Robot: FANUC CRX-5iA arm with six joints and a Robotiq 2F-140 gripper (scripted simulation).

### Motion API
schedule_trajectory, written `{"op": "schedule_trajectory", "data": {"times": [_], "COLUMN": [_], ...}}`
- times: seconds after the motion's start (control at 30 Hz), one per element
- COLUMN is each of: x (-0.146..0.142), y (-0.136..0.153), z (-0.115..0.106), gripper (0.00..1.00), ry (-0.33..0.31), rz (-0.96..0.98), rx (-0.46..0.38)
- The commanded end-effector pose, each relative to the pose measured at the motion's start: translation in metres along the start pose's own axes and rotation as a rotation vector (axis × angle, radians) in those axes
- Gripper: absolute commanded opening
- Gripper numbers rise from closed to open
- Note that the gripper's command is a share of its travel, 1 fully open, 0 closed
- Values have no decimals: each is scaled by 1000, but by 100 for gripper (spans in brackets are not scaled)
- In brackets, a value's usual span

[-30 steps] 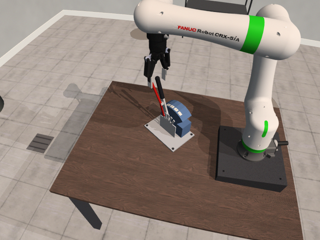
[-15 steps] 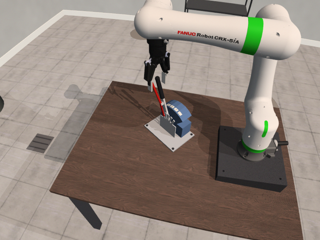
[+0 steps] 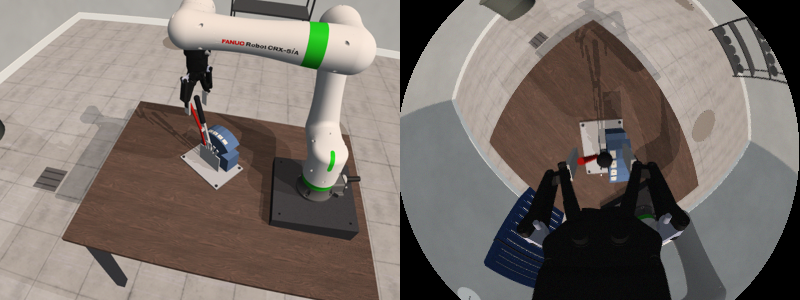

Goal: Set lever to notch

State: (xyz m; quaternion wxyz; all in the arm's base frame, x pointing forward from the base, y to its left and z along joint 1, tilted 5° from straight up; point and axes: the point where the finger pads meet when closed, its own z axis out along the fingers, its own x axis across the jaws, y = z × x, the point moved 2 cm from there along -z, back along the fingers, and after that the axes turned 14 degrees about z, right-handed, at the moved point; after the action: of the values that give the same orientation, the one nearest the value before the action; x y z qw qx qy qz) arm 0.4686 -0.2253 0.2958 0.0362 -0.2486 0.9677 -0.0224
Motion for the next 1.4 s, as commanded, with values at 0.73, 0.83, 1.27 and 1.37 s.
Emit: {"op": "schedule_trajectory", "data": {"times": [0.73,0.83,1.27,1.37], "x": [0,0,0,0], "y": [0,0,0,0], "z": [0,0,0,0], "gripper": [56,56,0,0], "ry": [0,0,0,0], "rz": [0,0,0,0], "rx": [0,0,0,0]}}
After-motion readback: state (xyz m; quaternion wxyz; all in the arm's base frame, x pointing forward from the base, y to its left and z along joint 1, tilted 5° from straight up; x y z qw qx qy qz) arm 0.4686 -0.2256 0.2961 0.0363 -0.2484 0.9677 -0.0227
